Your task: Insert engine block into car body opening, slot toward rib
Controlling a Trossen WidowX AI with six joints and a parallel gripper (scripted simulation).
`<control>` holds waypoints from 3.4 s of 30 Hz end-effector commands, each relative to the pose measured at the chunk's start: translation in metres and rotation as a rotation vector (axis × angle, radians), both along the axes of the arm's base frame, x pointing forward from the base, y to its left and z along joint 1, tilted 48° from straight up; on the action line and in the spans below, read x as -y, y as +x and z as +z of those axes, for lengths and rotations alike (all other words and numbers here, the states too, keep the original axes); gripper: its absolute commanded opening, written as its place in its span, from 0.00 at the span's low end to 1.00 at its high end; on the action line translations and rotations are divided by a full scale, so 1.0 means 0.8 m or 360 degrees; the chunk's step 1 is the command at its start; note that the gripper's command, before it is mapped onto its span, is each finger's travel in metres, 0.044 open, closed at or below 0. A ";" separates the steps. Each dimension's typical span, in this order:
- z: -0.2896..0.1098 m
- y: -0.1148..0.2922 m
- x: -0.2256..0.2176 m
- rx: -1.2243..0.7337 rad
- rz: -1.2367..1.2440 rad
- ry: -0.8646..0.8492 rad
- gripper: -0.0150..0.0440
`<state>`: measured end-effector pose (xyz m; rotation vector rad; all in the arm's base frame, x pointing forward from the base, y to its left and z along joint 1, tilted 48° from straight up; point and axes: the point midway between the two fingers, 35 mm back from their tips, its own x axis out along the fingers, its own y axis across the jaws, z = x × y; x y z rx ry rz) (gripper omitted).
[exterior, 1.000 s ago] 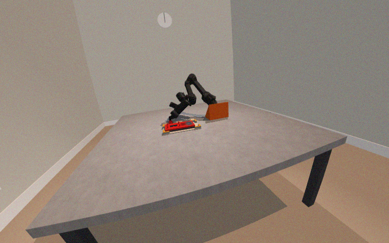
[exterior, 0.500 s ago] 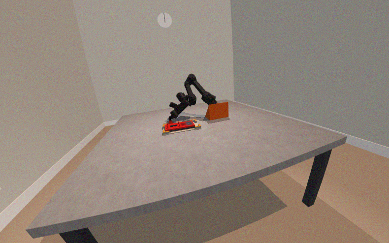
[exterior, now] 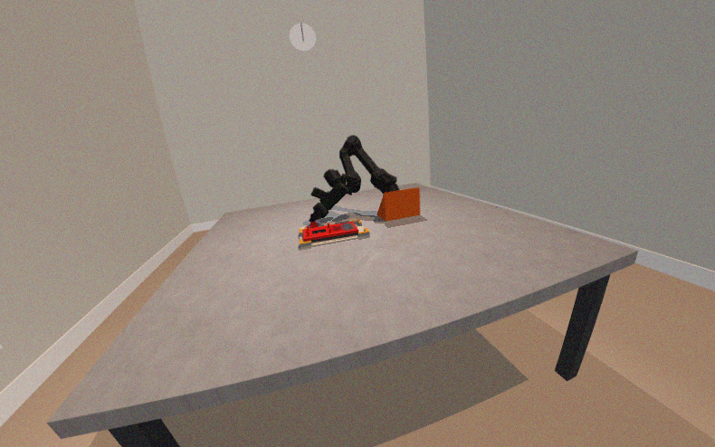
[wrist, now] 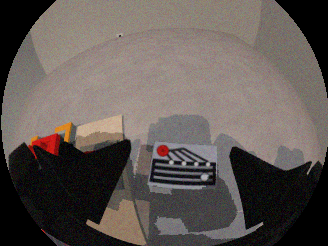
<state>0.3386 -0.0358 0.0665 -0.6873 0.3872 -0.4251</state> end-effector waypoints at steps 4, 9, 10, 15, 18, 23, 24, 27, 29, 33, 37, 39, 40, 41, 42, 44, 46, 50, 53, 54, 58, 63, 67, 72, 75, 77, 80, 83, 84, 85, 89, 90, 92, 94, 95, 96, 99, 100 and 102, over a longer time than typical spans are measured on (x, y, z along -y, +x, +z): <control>0.008 -0.020 -0.014 -0.0014 -0.0013 0.0000 1.00; 0.015 -0.041 -0.028 -0.0018 -0.0014 0.0001 1.00; 0.015 -0.042 -0.029 -0.0018 -0.0014 0.0000 1.00; 0.017 -0.035 -0.030 -0.0005 0.0003 0.0005 1.00; 0.017 -0.035 -0.030 -0.0005 0.0003 0.0005 1.00; 0.017 -0.035 -0.030 -0.0005 0.0003 0.0005 1.00; 0.017 -0.035 -0.030 -0.0005 0.0003 0.0005 1.00; 0.017 -0.035 -0.030 -0.0005 0.0003 0.0005 1.00; 0.017 -0.034 -0.032 -0.0008 0.0011 0.0003 1.00; 0.013 -0.015 -0.064 -0.0077 0.0175 -0.0032 1.00; 0.005 -0.001 -0.084 -0.0181 0.0259 -0.0087 1.00; 0.000 0.004 -0.085 -0.0250 0.0259 -0.0120 1.00; -0.003 0.007 -0.087 -0.0298 0.0261 -0.0144 1.00; -0.006 0.010 -0.088 -0.0346 0.0263 -0.0167 1.00; -0.009 0.013 -0.089 -0.0395 0.0265 -0.0191 1.00; -0.014 0.018 -0.092 -0.0491 0.0269 -0.0238 1.00; -0.018 0.023 -0.094 -0.0588 0.0274 -0.0285 1.00; -0.024 0.030 -0.097 -0.0782 0.0286 -0.0378 1.00; -0.026 0.033 -0.098 -0.0927 0.0297 -0.0448 1.00; -0.026 0.034 -0.099 -0.0976 0.0301 -0.0472 1.00; -0.025 0.034 -0.099 -0.1170 0.0317 -0.0565 1.00; -0.019 0.032 -0.098 -0.1414 0.0342 -0.0680 1.00; -0.009 0.027 -0.097 -0.1609 0.0364 -0.0772 1.00; 0.008 0.018 -0.093 -0.1855 0.0395 -0.0884 1.00; 0.021 0.011 -0.090 -0.2002 0.0415 -0.0951 1.00; 0.031 0.006 -0.088 -0.2101 0.0429 -0.0995 1.00; 0.047 -0.002 -0.084 -0.2249 0.0452 -0.1061 1.00; 0.066 -0.011 -0.081 -0.2397 0.0475 -0.1125 1.00; 0.071 -0.013 -0.079 -0.2438 0.0482 -0.1142 1.00; 0.074 -0.015 -0.079 -0.2462 0.0486 -0.1152 1.00; 0.076 -0.016 -0.079 -0.2471 0.0487 -0.1156 1.00; 0.076 -0.014 -0.078 -0.2470 0.0487 -0.1156 1.00; 0.080 -0.005 -0.077 -0.2470 0.0487 -0.1156 1.00; 0.079 -0.003 -0.075 -0.2470 0.0487 -0.1156 1.00; 0.074 -0.002 -0.070 -0.2470 0.0487 -0.1156 1.00; 0.066 0.000 -0.061 -0.2469 0.0487 -0.1156 1.00; 0.051 0.004 -0.045 -0.2469 0.0485 -0.1157 1.00; 0.051 0.004 -0.045 -0.2469 0.0485 -0.1157 1.00; 0.050 0.004 -0.044 -0.2469 0.0485 -0.1157 1.00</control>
